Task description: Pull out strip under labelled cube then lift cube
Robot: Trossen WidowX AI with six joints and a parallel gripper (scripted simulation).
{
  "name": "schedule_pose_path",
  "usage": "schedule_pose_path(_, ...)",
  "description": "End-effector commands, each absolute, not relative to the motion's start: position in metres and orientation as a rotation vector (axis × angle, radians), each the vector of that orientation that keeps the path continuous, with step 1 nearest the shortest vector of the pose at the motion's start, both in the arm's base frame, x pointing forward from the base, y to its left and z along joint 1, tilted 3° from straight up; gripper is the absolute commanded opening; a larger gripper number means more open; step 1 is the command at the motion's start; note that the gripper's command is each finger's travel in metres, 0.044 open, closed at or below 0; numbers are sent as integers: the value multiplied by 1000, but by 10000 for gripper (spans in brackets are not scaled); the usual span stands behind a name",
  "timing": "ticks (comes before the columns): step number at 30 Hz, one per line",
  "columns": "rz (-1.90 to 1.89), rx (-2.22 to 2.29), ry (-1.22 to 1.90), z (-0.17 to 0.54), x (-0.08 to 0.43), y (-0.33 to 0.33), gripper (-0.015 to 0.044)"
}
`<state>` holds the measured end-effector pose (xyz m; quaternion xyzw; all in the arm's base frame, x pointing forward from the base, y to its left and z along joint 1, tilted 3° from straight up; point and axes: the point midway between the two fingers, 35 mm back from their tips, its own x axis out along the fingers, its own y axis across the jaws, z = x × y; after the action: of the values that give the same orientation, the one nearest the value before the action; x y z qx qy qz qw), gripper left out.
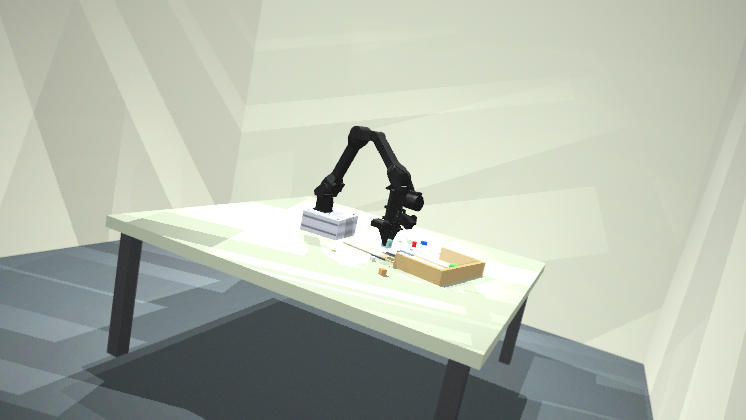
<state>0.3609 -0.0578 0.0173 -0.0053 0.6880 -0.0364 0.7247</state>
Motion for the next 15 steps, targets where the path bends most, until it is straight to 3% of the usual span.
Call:
schedule_pose_path(1, -82, -10, 1519, 24, 349, -56, 0)
schedule_pose_path(15, -82, -10, 1523, 21, 306, -49, 0)
